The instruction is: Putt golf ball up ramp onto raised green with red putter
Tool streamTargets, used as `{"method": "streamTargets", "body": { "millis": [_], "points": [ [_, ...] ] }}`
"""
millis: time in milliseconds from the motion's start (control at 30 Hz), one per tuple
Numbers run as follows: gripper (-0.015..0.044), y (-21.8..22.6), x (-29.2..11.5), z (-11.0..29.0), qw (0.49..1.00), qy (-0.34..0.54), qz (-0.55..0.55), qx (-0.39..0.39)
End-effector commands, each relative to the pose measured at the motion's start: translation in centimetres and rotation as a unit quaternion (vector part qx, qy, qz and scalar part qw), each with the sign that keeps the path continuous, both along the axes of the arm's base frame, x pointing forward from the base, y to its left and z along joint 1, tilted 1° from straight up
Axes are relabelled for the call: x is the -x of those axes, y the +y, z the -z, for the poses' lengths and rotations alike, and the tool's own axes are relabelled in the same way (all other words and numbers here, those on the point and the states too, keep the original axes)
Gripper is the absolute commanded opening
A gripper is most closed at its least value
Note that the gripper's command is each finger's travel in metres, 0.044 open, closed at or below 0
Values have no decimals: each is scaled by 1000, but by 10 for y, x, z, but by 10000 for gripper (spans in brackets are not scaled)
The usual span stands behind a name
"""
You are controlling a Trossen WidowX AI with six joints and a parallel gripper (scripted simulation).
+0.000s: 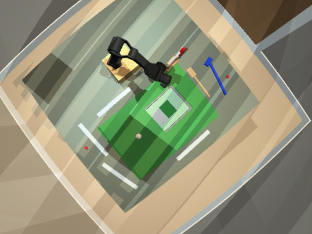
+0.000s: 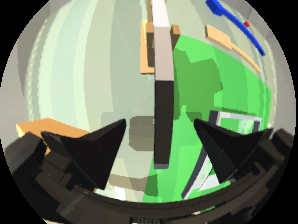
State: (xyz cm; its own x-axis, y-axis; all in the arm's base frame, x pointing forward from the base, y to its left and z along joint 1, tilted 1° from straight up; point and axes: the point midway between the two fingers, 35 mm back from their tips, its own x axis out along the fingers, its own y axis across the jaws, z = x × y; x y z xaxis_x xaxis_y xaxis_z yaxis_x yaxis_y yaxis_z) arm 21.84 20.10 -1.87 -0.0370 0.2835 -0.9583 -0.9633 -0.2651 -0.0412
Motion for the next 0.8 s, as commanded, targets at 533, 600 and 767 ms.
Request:
{"method": "streamTargets", "body": {
  "millis": [533,600,767],
  "points": [
    [72,0,1,2,1000,1,0,1],
    [40,0,1,2,1000,1,0,1],
    [6,0,1,2,1000,1,0,1]
  ]
}}
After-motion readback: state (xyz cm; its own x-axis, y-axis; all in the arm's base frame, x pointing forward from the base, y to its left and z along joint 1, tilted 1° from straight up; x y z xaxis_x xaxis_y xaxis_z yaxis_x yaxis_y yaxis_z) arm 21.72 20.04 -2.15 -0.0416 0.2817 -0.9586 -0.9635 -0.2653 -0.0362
